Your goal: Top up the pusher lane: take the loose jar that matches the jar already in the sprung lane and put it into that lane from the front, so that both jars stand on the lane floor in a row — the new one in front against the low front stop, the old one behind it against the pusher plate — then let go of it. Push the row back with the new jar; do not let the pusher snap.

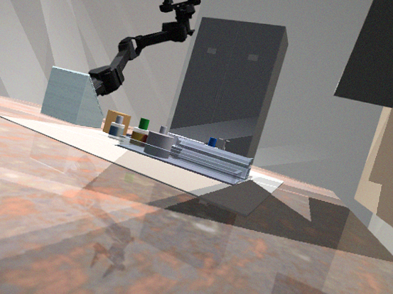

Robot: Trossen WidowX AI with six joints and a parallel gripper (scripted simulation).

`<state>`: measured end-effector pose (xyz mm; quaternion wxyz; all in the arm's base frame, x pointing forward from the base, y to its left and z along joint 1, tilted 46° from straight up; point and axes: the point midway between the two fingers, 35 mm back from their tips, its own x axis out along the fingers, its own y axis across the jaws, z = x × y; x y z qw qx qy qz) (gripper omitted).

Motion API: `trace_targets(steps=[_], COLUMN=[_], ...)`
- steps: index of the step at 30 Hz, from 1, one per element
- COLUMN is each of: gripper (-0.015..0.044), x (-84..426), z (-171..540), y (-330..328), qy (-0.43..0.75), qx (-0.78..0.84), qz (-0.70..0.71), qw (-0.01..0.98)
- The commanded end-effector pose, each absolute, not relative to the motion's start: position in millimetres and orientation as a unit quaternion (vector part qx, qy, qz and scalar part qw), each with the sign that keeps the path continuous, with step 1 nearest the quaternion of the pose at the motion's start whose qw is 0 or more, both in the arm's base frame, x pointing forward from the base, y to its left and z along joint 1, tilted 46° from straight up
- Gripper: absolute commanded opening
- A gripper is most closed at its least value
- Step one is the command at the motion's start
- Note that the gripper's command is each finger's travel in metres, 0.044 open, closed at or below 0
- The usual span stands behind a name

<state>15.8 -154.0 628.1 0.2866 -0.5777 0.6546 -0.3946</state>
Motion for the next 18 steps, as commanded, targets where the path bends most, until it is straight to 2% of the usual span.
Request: trace_targets(steps=[1,3,10,18], gripper=[0.0426,0.0440,0.0440,0.0440], x=[18,31,116,211], z=[629,632,639,615], y=[-154,-156,-172,-196], qy=[0.657,0.679,0.737,0.682], qx=[-0.580,-0.599,-0.653,-0.630], qz=[-0.391,-0.359,-0.165,0.055], qw=[0.280,0.226,-0.063,-0.368])
